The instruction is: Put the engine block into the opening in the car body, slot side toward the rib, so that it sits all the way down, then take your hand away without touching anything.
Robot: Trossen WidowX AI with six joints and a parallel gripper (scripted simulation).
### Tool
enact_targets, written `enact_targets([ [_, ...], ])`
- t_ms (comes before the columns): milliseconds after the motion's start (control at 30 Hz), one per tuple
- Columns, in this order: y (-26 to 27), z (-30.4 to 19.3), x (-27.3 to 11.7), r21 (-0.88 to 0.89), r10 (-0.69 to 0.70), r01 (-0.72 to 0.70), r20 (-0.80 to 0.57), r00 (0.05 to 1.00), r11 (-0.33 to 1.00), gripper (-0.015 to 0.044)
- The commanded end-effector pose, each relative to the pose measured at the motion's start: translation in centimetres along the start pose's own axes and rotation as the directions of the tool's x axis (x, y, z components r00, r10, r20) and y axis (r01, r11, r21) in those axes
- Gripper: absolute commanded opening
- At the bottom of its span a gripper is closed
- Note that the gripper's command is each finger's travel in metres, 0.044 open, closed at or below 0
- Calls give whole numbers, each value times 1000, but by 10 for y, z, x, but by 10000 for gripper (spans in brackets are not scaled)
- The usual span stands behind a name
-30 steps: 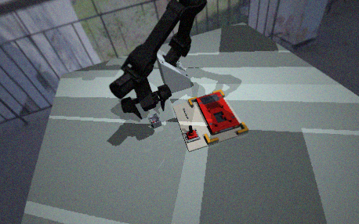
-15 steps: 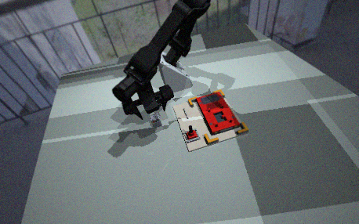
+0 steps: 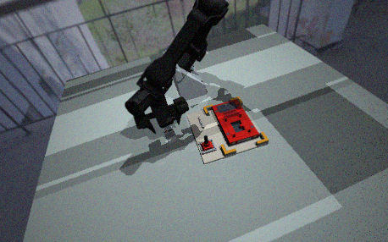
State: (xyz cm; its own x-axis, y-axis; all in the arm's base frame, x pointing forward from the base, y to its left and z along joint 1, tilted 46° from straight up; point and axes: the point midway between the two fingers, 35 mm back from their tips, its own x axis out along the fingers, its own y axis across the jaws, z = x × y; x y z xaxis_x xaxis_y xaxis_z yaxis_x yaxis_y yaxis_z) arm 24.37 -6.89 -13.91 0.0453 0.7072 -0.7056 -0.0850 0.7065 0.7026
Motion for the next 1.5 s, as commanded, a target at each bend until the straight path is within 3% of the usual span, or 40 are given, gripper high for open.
enact_targets([
  [0, 2, -3, 9, 11, 10, -10, -3, 1000, 1000, 440],
  [100, 2, -3, 11, 11, 10, -10, -3, 1000, 1000, 440],
  [467, 2, -3, 11, 11, 10, -10, -3, 1000, 1000, 151],
  [733, 2, -3, 11, 11, 10, -10, -3, 1000, 1000, 98],
  [867, 1, -2, 7, 11, 9, -9, -2, 1000, 1000, 0],
  [1467, -4, 3, -46, 13, 2, -2, -3, 1000, 1000, 0],
])
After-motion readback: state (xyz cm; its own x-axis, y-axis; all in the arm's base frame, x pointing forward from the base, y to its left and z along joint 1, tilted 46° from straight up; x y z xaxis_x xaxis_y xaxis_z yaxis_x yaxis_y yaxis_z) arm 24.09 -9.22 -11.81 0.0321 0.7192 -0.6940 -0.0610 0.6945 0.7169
